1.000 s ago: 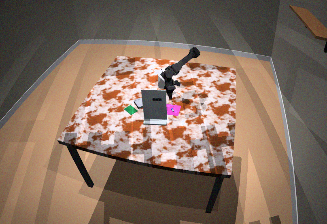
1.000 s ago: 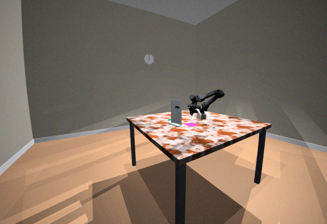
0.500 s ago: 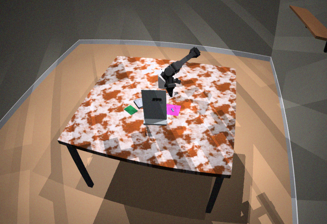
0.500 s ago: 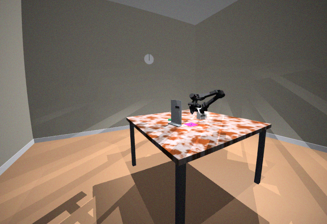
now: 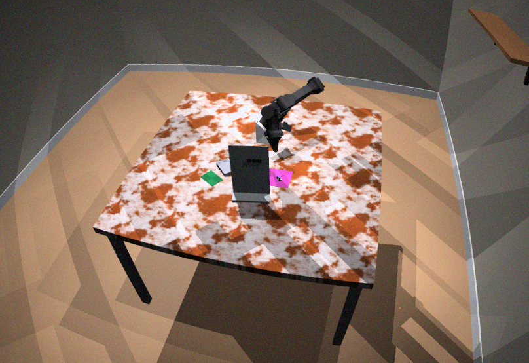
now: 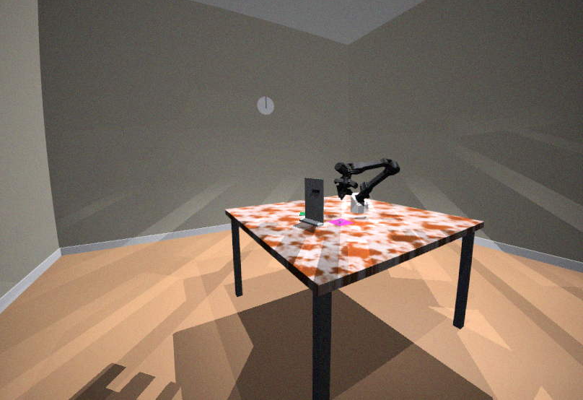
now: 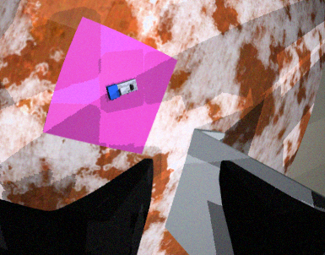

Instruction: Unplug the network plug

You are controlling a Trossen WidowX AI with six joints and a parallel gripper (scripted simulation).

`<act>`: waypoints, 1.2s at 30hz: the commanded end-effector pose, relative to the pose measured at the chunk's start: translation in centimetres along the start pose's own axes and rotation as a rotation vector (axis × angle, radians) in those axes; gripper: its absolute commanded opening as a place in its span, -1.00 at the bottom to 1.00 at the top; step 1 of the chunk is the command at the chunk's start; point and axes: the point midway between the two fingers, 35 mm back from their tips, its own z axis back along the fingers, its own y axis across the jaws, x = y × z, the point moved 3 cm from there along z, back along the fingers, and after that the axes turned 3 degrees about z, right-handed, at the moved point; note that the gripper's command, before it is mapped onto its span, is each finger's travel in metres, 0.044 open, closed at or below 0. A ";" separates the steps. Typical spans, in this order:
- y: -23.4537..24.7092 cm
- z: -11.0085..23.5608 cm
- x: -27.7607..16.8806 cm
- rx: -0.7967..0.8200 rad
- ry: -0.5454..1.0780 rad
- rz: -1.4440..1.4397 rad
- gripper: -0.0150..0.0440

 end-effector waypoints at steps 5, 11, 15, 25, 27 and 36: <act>-1.3 1.8 -0.1 -0.001 -0.003 0.005 0.04; -2.2 3.2 -0.1 -0.004 -0.006 0.005 0.04; -2.7 4.2 0.0 -0.008 -0.008 0.005 0.04; -4.1 6.6 0.4 -0.027 -0.015 0.005 0.04; -4.1 6.6 0.4 -0.027 -0.016 0.005 0.13; -4.1 6.6 0.4 -0.027 -0.016 0.005 0.93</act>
